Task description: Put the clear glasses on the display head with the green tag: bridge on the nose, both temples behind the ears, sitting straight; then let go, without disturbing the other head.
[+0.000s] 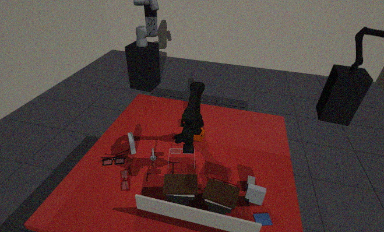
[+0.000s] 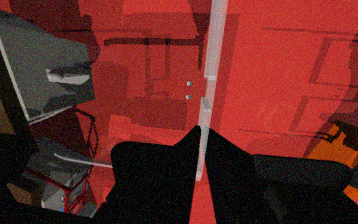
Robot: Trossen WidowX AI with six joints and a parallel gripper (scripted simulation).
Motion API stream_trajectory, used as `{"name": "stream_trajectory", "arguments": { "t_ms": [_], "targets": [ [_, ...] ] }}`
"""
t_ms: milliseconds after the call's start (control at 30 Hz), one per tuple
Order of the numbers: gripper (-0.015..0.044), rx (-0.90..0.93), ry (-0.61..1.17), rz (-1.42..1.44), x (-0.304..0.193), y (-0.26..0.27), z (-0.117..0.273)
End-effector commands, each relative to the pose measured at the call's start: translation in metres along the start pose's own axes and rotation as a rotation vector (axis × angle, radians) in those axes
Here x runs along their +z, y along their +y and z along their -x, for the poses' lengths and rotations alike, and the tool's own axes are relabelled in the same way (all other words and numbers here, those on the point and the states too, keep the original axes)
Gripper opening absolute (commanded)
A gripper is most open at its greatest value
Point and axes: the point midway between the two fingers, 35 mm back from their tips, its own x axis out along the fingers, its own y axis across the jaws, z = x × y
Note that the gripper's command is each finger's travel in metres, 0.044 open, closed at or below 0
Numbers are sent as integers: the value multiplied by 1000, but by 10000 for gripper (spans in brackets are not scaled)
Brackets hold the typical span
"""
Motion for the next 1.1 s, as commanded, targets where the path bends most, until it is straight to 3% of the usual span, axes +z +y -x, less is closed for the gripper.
{"name": "stream_trajectory", "arguments": {
  "t_ms": [0,1067],
  "targets": [
    [0,-6,-2,0,0,-1,-5],
    [0,15,-2,0,1,13,-22]
  ]
}}
